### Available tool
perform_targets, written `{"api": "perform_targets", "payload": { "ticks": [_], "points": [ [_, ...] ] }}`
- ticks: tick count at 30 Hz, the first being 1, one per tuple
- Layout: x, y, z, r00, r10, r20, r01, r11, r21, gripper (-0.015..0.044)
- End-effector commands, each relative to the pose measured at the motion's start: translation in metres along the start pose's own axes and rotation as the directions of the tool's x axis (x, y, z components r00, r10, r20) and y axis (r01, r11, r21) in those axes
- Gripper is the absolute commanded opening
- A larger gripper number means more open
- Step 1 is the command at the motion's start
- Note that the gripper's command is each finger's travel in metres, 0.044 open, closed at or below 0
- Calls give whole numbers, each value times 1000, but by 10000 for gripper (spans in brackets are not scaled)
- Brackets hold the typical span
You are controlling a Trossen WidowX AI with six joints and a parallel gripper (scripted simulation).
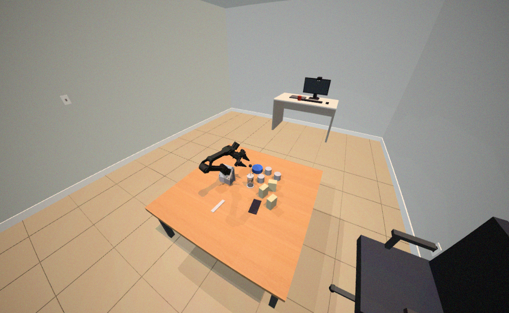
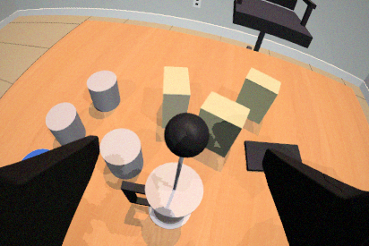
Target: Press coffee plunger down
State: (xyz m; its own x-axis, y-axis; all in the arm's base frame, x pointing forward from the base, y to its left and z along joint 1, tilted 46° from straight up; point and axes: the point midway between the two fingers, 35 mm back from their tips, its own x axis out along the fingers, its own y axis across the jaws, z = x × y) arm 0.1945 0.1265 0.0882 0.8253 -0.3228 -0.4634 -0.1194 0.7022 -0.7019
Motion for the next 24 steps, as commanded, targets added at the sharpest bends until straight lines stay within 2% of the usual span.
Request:
{"api": "perform_targets", "payload": {
  "ticks": [1,20,24],
  "points": [
    [5,0,0,1000,2,1,-2,1000,3,440],
    [33,-3,1,1000,-4,7,4,1000,3,440],
    [33,-3,1,1000,-4,7,4,1000,3,335]
  ]
}}
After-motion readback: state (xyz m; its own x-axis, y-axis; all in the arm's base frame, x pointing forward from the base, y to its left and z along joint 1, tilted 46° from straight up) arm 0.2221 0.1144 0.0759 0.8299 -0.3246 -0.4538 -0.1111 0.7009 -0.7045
